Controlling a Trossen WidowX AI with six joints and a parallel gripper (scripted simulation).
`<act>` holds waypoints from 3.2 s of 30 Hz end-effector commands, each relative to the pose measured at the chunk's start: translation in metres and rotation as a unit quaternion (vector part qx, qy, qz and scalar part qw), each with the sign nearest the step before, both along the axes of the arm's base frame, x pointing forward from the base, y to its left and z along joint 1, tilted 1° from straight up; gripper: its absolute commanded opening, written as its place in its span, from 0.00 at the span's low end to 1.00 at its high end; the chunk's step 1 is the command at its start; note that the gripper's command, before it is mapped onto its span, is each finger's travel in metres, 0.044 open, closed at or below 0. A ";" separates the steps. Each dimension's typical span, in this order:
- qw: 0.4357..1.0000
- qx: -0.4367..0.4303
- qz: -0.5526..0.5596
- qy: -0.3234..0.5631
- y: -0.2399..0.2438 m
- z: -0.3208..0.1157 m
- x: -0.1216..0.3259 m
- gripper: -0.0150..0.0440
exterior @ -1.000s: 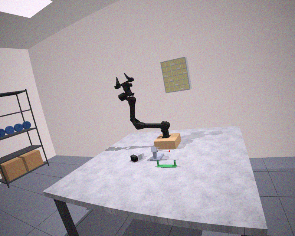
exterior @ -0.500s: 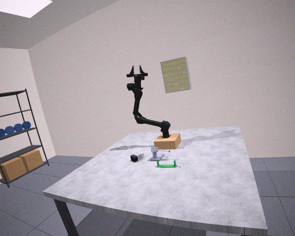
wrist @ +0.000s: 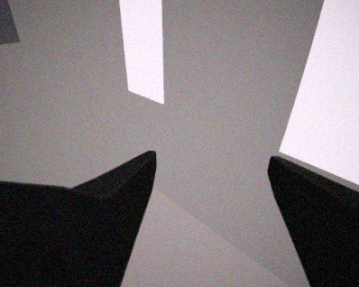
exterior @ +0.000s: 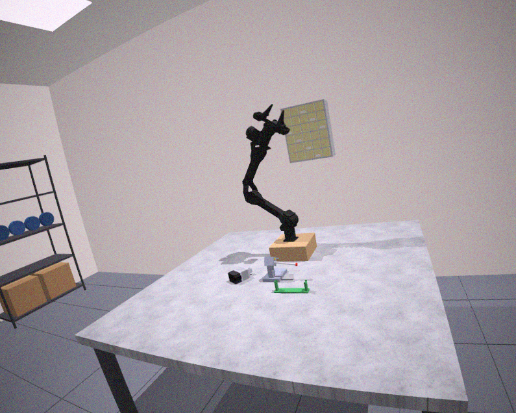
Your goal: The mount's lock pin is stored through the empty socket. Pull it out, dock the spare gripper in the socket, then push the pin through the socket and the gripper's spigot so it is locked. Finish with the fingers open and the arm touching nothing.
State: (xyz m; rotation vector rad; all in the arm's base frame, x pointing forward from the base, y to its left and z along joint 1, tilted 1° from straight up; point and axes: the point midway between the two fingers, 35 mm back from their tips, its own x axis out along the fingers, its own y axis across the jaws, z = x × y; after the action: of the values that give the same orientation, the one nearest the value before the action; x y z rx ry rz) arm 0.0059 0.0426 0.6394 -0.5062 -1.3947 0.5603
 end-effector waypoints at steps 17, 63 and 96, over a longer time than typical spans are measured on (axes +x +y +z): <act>0.914 -0.355 -0.148 0.130 0.189 -0.132 0.113 0.76; 0.305 -0.710 -0.196 0.603 0.077 -0.502 0.278 0.76; 0.305 -0.710 -0.194 0.604 0.082 -0.604 0.278 0.76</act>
State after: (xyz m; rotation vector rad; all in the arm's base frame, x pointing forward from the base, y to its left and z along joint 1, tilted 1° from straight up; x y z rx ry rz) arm 0.2858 0.1247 0.0436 -1.3161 1.0998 1.2714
